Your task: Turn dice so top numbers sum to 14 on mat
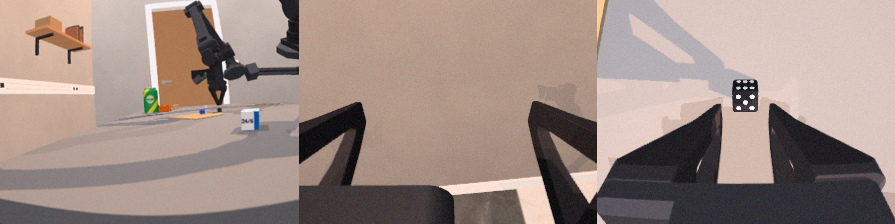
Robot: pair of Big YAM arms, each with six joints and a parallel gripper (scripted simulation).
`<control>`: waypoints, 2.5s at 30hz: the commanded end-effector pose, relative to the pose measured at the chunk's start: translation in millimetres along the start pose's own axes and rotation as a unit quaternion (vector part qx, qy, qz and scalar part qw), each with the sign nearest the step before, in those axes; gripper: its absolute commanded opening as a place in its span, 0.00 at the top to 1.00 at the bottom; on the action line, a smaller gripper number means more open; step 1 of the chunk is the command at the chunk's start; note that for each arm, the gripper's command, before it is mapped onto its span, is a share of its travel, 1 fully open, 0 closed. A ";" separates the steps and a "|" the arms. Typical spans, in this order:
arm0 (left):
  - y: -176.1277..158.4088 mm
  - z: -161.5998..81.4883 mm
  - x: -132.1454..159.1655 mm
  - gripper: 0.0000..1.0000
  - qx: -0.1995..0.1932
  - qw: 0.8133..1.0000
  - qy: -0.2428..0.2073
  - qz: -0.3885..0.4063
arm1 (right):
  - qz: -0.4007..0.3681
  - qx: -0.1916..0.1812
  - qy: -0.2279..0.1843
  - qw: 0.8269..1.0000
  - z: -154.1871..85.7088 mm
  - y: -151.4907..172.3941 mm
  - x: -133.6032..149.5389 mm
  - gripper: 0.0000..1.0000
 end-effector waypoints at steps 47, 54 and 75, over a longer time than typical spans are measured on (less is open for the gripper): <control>-0.5 -8.4 -20.3 0.00 0.002 1.000 -0.027 0.008 | 0.003 -0.008 -0.001 1.000 3.5 13.8 -5.7 0.70; -0.5 -8.4 -20.3 0.00 0.002 1.000 -0.027 0.008 | 0.003 -0.006 -0.001 1.000 3.7 8.9 -4.6 0.70; -0.5 -8.4 -20.3 0.00 0.002 1.000 -0.027 0.008 | 0.002 -0.005 -0.001 1.000 3.8 6.4 -4.0 0.70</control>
Point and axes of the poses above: on each arm, the point where the finger pads meet when closed, its own z axis out along the fingers, its own y axis across the jaws, x = y × z, the point moved 4 cm from there along -z, back along the fingers, and after that the axes turned 7 degrees about -z, right-handed, at the moved point
